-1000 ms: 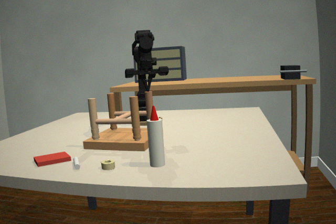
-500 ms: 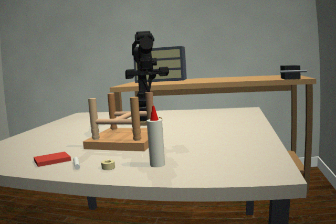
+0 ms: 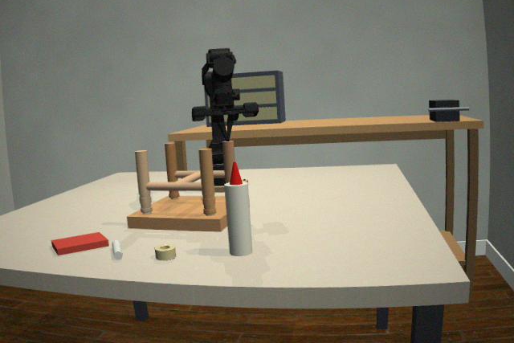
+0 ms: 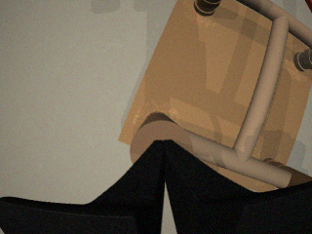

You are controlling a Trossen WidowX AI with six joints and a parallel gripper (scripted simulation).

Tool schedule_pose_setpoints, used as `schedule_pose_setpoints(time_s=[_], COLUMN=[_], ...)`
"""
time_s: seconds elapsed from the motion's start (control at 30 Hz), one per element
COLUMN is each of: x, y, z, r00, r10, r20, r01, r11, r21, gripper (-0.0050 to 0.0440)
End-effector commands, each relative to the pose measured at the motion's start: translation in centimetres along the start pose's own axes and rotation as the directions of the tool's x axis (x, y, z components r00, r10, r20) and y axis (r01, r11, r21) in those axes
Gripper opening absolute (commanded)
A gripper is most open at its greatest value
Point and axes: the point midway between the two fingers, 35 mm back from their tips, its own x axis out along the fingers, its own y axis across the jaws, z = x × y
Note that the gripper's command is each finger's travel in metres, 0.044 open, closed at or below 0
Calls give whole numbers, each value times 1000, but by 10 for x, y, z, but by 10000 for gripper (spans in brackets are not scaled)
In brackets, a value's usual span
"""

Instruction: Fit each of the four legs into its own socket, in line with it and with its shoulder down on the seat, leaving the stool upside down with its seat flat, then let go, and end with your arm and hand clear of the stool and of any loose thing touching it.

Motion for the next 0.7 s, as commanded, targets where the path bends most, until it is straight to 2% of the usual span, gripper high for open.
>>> schedule_pose_setpoints(time_s=[0.0,0.67], x=[18,20], y=[-2,-2], z=[-9,-9], r00=[998,998], r10=[-8,-8], r20=[-58,-58], r01=[8,8], r11=[1000,1000], r21=[5,5], gripper=[0,0])
